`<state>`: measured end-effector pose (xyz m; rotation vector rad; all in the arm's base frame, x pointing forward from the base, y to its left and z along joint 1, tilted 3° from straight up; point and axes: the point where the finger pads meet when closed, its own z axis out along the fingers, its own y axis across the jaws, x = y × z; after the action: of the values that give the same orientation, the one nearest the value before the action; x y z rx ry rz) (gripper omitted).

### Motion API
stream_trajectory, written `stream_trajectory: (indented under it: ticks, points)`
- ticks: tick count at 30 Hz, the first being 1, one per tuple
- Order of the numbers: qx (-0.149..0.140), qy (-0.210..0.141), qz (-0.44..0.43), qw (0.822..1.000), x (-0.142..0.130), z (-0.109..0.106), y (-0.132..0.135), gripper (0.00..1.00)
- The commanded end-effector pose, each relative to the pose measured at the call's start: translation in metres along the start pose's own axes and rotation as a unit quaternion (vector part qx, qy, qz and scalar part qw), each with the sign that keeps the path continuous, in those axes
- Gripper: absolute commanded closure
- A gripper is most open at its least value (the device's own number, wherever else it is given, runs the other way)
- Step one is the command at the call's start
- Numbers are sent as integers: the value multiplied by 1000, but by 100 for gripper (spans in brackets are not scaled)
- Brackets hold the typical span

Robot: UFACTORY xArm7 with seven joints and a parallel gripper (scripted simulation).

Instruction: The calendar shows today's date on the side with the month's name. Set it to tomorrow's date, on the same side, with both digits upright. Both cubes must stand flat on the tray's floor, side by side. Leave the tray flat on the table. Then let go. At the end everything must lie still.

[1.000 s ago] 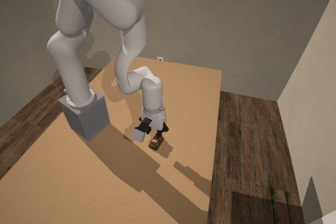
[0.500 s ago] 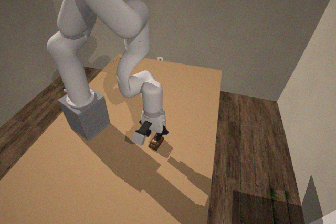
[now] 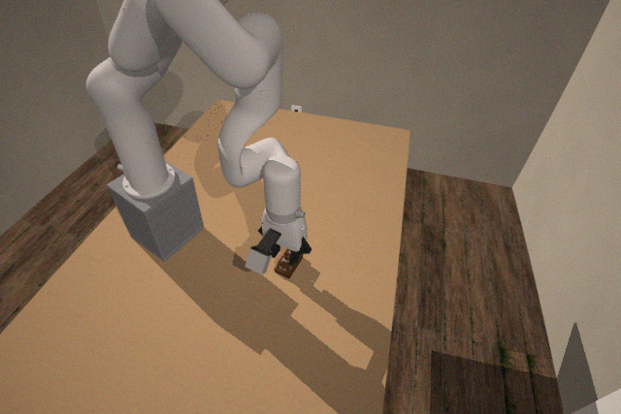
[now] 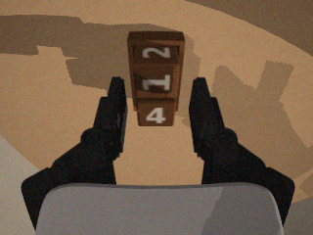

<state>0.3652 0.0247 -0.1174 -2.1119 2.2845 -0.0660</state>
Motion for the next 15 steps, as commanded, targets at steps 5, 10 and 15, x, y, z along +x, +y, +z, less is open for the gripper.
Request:
stream_trajectory:
  ticks: [5,10,15]
  points:
    - [2,0,0,1000,0,2,-1,51]
    - [2,0,0,1000,0,3,-1,51]
    - [2,0,0,1000,0,3,-1,51]
